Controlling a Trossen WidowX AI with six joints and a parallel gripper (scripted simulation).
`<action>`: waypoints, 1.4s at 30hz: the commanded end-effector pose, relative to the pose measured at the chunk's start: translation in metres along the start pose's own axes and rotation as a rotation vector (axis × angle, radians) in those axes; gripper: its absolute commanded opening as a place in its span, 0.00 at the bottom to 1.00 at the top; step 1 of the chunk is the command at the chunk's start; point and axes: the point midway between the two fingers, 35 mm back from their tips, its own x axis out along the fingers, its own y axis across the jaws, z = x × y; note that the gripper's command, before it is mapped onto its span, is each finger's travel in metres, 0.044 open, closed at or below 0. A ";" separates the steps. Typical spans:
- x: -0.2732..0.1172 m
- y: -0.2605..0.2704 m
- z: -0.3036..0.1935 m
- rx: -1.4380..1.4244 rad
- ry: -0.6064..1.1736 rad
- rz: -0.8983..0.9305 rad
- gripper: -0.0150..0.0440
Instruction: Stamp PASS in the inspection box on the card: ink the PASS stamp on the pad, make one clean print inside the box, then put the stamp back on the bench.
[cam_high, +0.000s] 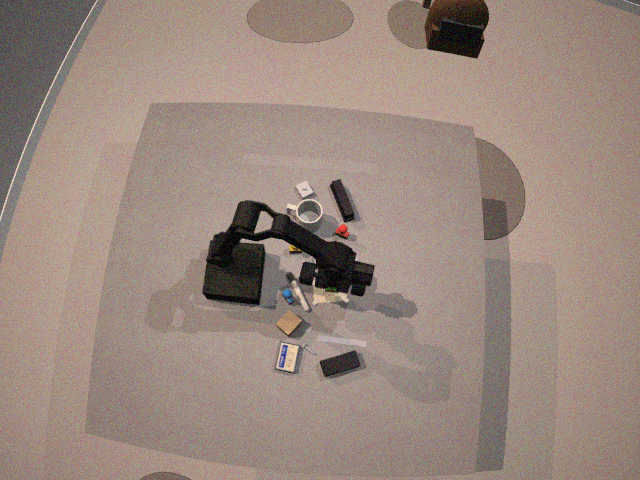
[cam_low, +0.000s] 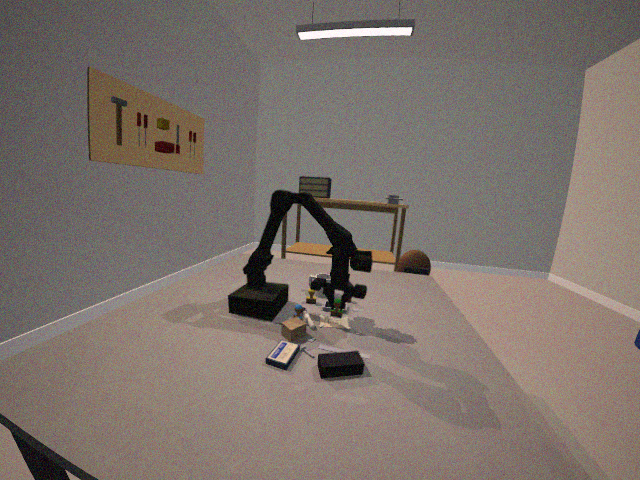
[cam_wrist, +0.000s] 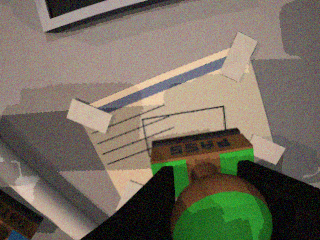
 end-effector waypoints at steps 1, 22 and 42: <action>0.004 0.001 0.001 -0.004 -0.006 0.003 0.25; 0.018 0.002 0.001 -0.004 -0.006 0.004 0.25; 0.024 0.003 0.001 -0.004 -0.006 0.008 0.25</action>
